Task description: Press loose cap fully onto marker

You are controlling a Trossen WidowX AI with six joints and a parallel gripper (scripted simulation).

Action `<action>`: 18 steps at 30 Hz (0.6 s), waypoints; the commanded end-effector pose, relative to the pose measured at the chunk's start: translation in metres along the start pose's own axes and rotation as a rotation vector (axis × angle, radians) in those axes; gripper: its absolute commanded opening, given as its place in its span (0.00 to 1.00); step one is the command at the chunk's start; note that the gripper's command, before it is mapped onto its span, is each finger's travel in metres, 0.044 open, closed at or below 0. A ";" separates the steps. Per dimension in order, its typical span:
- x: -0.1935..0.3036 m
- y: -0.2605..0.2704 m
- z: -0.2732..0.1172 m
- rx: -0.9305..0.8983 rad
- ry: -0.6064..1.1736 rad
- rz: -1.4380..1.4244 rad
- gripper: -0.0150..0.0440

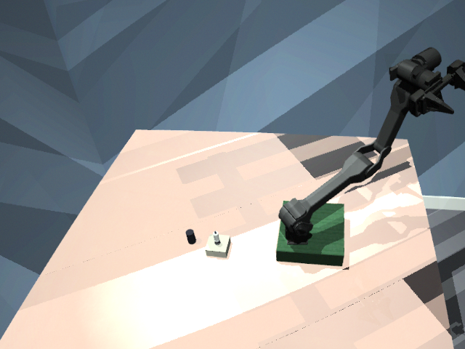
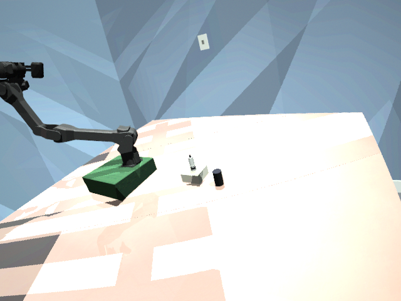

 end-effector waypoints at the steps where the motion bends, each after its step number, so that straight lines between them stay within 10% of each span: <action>1: 0.002 0.001 0.001 0.001 0.007 0.006 0.89; 6: 0.063 0.026 0.014 0.004 0.159 0.277 0.67; 18: 0.213 0.130 0.019 0.019 0.530 1.000 0.67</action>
Point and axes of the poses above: the point midway between the two fingers, 35 mm back from their tips, its own z axis out along the fingers, its own y axis across the jaws, x = y × z, the point moved 5 cm from there along -z, back along the fingers, and after that the axes turned 13 degrees about z, right-handed, at the moved point
